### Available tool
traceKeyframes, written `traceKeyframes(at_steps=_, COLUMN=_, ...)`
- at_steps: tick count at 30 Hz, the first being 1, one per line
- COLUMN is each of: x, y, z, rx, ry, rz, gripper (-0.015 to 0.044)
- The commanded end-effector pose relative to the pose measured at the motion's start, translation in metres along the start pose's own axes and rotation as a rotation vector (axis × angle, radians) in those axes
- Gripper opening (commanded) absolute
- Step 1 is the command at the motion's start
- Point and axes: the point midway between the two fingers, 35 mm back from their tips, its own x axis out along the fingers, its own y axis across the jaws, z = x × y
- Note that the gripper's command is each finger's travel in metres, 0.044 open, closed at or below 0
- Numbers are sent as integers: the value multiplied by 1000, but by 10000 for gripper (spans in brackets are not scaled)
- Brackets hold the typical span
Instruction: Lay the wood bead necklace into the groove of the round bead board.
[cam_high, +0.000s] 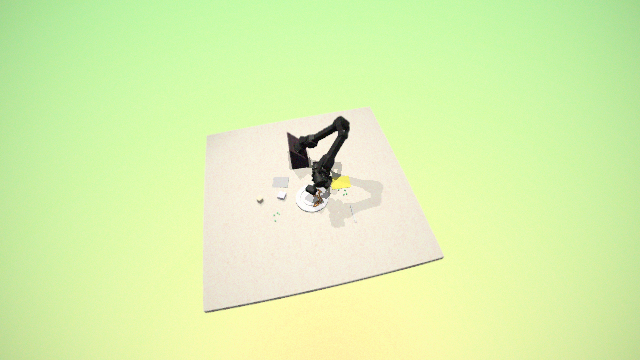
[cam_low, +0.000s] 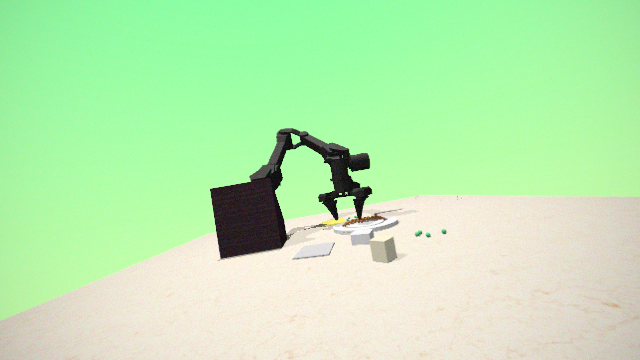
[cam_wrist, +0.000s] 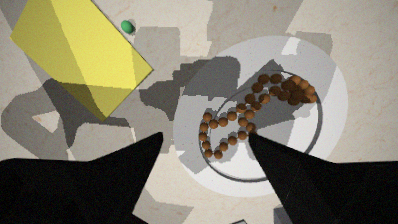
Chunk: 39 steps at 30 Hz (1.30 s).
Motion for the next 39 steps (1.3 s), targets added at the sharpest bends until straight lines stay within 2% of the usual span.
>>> traceKeyframes(at_steps=1, x=0, y=0, z=0, rx=-5, ry=1, rz=-1, gripper=440)
traceKeyframes(at_steps=21, x=0, y=0, z=0, rx=-5, ry=1, rz=-1, gripper=440)
traceKeyframes(at_steps=23, x=-2, y=-1, z=1, rx=69, ry=2, rz=-1, gripper=387)
traceKeyframes(at_steps=33, x=-31, y=-17, z=15, rx=1091, ry=0, rz=-4, gripper=125)
traceKeyframes(at_steps=39, x=-32, y=-17, z=15, rx=1109, ry=0, rz=-4, gripper=120)
